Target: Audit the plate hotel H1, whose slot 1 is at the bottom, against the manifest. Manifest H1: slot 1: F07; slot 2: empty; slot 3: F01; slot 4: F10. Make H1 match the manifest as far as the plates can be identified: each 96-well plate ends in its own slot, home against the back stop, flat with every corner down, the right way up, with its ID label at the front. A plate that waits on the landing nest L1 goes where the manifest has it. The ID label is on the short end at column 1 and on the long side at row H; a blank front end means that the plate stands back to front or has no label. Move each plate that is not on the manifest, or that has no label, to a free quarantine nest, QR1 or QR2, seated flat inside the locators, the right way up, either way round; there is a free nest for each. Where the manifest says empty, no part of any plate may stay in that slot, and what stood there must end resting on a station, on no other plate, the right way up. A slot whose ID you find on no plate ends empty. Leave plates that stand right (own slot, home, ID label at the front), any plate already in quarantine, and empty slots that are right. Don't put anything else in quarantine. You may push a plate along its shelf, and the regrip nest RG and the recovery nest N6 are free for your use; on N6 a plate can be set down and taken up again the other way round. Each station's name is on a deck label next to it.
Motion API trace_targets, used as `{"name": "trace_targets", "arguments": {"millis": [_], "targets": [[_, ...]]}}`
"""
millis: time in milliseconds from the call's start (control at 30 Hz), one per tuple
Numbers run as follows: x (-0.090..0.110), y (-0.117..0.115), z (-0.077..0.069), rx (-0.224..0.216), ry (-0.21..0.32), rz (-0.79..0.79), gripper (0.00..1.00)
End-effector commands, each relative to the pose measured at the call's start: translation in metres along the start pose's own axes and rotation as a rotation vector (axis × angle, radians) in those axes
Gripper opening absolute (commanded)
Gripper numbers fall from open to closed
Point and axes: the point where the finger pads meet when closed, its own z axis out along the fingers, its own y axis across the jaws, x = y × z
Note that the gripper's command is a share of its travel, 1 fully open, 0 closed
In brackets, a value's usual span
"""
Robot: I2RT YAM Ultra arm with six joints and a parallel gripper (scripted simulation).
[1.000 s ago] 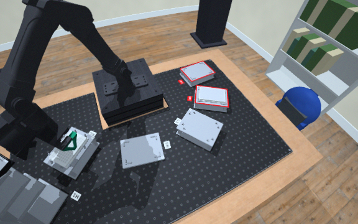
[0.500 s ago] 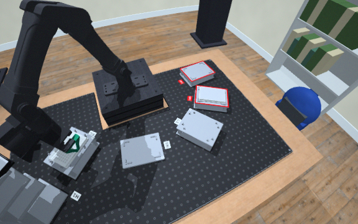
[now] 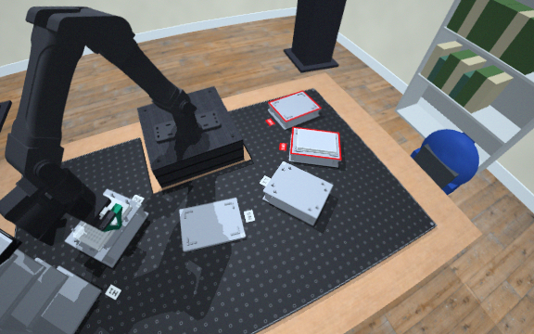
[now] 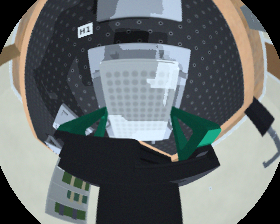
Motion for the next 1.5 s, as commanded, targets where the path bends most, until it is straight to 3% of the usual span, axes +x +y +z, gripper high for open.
{"name": "trace_targets", "arguments": {"millis": [0,200,233,900,1467], "targets": [[-0.008,-0.001,-0.004,0.004,-0.036,0.001,1.00],[-0.008,-0.001,-0.004,0.004,-0.036,0.001,1.00],[-0.008,-0.001,-0.004,0.004,-0.036,0.001,0.86],[-0.008,-0.001,-0.004,0.004,-0.036,0.001,0.86],[-0.008,-0.001,-0.019,0.004,-0.036,0.001,0.86]]}}
